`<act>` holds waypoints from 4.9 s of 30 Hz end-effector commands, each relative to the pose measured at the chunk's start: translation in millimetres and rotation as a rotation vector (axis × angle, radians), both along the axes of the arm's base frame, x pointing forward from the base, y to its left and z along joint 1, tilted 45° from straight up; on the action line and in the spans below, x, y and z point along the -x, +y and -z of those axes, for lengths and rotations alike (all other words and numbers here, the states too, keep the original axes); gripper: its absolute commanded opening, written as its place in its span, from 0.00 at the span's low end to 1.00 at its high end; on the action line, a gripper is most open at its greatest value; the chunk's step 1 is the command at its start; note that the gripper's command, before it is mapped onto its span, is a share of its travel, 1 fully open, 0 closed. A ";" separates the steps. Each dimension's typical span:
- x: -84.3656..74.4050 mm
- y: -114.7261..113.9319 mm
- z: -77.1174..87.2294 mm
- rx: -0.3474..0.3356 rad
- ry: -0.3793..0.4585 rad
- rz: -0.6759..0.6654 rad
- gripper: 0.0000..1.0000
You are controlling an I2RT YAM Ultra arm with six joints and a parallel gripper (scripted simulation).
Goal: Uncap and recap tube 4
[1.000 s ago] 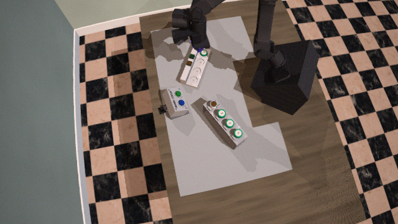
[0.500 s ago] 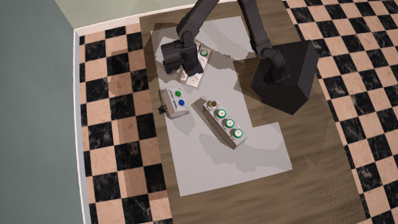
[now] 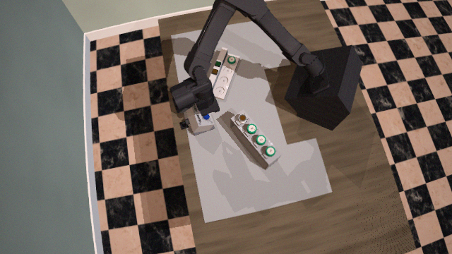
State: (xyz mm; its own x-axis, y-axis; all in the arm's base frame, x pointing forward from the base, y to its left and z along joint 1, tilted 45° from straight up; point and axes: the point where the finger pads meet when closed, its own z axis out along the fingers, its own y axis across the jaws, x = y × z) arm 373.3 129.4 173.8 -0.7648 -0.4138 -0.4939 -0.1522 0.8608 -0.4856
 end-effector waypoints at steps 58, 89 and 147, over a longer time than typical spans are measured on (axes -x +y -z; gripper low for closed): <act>-14.2 12.6 1.4 -0.030 -0.047 0.023 0.00; -14.0 15.6 1.1 -0.030 -0.047 0.022 0.00; -24.1 11.0 9.0 -0.030 -0.047 0.022 0.00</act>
